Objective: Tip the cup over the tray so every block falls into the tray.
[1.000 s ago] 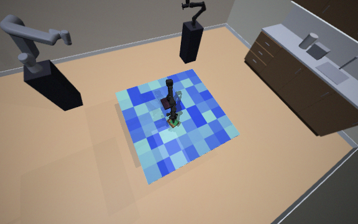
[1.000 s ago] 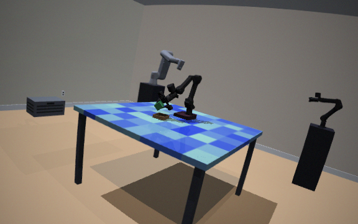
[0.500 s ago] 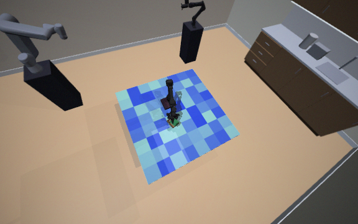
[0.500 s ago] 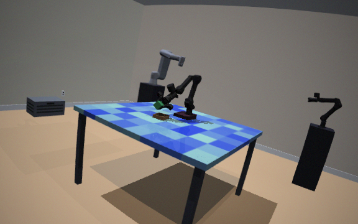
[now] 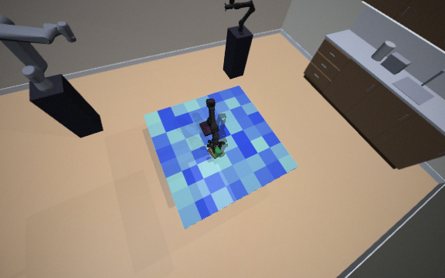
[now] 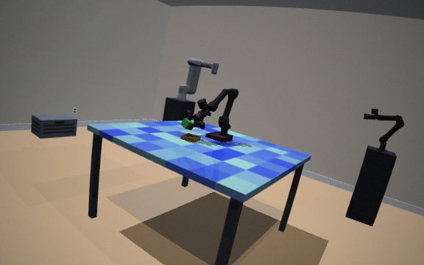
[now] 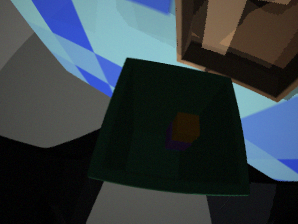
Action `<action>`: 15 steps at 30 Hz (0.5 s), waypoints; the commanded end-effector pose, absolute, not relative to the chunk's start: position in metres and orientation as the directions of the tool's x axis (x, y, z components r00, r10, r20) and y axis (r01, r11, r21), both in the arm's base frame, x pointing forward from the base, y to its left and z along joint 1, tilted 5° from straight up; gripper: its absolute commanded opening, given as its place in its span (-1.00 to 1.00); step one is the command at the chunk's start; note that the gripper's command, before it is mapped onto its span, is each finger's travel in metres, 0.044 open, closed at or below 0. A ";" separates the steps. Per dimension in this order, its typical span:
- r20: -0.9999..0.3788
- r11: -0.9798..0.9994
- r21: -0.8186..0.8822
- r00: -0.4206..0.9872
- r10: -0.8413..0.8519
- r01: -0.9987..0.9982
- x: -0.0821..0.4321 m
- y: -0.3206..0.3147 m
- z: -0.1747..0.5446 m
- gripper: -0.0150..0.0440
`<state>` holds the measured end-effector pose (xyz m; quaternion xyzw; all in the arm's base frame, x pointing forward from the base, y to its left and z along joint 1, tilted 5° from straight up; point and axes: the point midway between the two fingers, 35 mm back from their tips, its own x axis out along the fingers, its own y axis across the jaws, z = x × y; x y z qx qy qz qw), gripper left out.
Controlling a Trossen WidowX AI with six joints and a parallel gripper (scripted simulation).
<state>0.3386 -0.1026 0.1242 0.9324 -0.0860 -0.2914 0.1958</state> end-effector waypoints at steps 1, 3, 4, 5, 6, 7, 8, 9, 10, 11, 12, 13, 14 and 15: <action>-0.503 -0.928 0.360 0.818 -0.278 -0.094 0.340 -0.103 0.126 -0.49; -0.503 -0.938 0.326 0.818 -0.278 -0.119 0.341 -0.103 0.126 -0.49; -0.503 -0.942 0.308 0.818 -0.278 -0.131 0.341 -0.103 0.126 -0.49; -0.503 -0.946 0.290 0.818 -0.278 -0.143 0.341 -0.103 0.126 -0.49; -0.503 -0.950 0.272 0.818 -0.278 -0.156 0.341 -0.103 0.126 -0.49; -0.503 -0.952 0.254 0.818 -0.278 -0.168 0.341 -0.103 0.126 -0.49; -0.503 -0.955 0.236 0.818 -0.278 -0.180 0.341 -0.103 0.126 -0.49; -0.503 -0.957 0.218 0.818 -0.278 -0.191 0.342 -0.104 0.126 -0.49; -0.503 -0.959 0.200 0.818 -0.278 -0.203 0.342 -0.104 0.126 -0.49; -0.503 -0.960 0.181 0.818 -0.278 -0.215 0.342 -0.104 0.127 -0.49; -0.503 -0.960 0.163 0.818 -0.278 -0.227 0.342 -0.104 0.127 -0.49; -0.503 -0.960 0.144 0.818 -0.278 -0.238 0.342 -0.104 0.127 -0.49; -0.503 -0.960 0.129 0.818 -0.278 -0.248 0.342 -0.104 0.127 -0.49; -0.503 -0.960 0.119 0.818 -0.278 -0.253 0.343 -0.103 0.127 -0.49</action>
